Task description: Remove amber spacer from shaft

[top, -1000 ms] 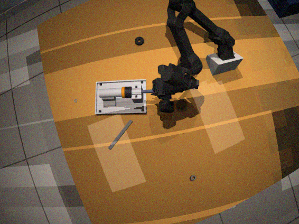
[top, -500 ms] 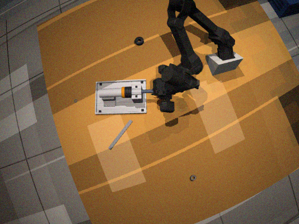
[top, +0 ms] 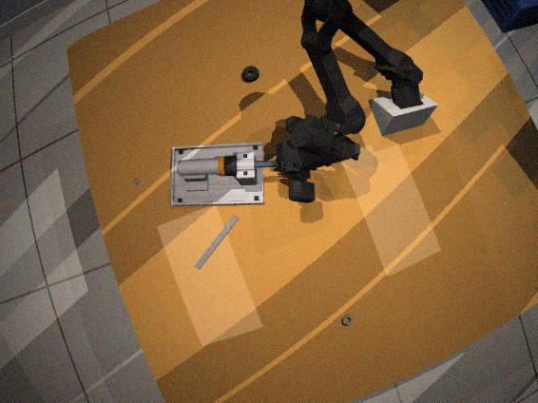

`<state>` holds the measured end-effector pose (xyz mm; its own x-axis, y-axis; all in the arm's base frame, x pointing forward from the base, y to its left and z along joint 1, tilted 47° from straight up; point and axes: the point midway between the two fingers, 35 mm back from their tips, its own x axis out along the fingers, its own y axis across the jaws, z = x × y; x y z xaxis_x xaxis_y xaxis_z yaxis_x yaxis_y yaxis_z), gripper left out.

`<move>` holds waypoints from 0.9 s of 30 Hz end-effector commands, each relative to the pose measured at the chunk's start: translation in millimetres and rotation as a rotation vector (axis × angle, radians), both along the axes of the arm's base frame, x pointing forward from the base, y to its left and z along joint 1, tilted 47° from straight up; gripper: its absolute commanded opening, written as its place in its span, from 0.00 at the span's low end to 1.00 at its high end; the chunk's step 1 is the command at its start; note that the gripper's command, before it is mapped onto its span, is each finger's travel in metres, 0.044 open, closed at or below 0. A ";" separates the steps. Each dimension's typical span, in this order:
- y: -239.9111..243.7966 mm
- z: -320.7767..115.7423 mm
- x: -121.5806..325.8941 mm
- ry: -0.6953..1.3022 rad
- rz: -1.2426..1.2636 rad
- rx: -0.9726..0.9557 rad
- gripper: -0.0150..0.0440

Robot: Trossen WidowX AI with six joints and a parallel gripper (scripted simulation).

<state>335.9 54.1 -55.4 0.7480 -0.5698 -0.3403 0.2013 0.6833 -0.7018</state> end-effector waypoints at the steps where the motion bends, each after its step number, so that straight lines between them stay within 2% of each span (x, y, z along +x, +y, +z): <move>1: 0.0 0.3 -1.2 -0.004 -0.003 -0.001 0.25; 27: 0.3 -0.5 -4.5 -0.004 -0.003 -0.001 0.25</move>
<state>332.5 54.4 -56.1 0.7479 -0.5699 -0.3404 0.2013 0.6834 -0.7018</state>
